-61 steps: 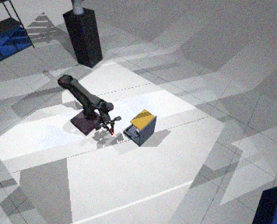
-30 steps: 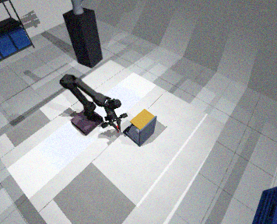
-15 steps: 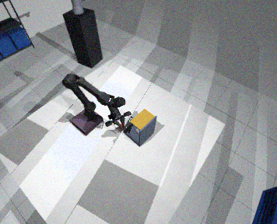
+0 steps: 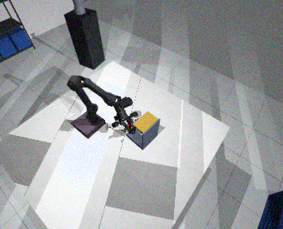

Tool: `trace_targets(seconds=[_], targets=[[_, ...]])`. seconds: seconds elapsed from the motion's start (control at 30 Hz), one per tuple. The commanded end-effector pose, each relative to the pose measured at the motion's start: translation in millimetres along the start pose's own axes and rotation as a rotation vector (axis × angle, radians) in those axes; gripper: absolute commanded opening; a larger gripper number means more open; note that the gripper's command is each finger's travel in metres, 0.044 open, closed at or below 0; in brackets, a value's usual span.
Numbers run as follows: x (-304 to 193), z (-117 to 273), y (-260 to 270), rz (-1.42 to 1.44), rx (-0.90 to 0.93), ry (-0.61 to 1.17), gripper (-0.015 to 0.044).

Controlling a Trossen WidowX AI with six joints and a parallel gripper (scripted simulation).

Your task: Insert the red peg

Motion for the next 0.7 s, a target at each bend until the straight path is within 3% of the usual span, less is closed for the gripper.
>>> trace_targets(seconds=[0.0, 0.67], targets=[[1, 0, -10, -0.001, -0.005, 0.005, 0.0000], [16, 1, -52, 0.017, -0.033, 0.010, 0.0000]])
Point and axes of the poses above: the point midway between the two fingers, 35 mm back from their tips, its own z axis back along the fingers, its own y axis across the jaws, x = y × z, the point moved 8 cm from there along z, back along the fingers, and after that the axes turned 8 degrees about -z, right-handed, at the moved point
